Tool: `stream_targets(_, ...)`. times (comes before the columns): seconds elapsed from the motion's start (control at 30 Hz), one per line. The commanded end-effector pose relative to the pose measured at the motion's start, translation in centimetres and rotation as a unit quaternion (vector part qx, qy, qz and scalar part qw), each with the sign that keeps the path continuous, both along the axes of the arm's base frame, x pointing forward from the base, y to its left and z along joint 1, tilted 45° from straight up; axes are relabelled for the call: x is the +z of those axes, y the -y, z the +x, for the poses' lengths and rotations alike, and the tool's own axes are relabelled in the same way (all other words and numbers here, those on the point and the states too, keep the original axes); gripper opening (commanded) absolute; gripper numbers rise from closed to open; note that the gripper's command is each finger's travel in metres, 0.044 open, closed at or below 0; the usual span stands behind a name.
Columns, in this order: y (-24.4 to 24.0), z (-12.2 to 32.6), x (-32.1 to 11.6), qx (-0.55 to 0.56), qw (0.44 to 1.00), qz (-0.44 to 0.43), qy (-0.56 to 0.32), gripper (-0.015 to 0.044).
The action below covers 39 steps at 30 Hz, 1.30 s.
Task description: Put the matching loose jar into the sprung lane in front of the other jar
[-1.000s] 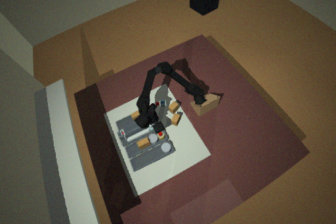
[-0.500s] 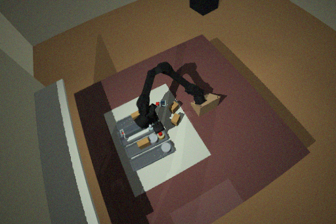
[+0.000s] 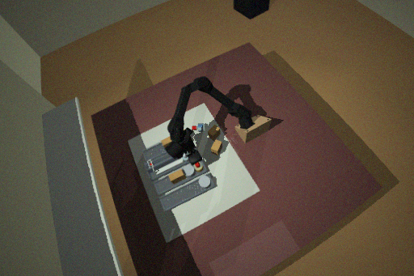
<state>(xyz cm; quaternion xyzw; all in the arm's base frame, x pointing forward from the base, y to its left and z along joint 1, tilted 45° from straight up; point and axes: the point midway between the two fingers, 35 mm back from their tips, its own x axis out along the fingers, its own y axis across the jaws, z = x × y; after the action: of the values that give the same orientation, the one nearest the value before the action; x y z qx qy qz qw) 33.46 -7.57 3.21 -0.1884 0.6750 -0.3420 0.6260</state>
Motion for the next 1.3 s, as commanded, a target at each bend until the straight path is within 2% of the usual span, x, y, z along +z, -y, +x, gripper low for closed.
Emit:
stream_targets(0.0,0.18,0.67,0.43,0.004,1.000,-0.009,0.012,0.0000)
stream_targets(1.27,0.82,0.71,-0.19,0.004,1.000,-0.009,0.012,0.0000)
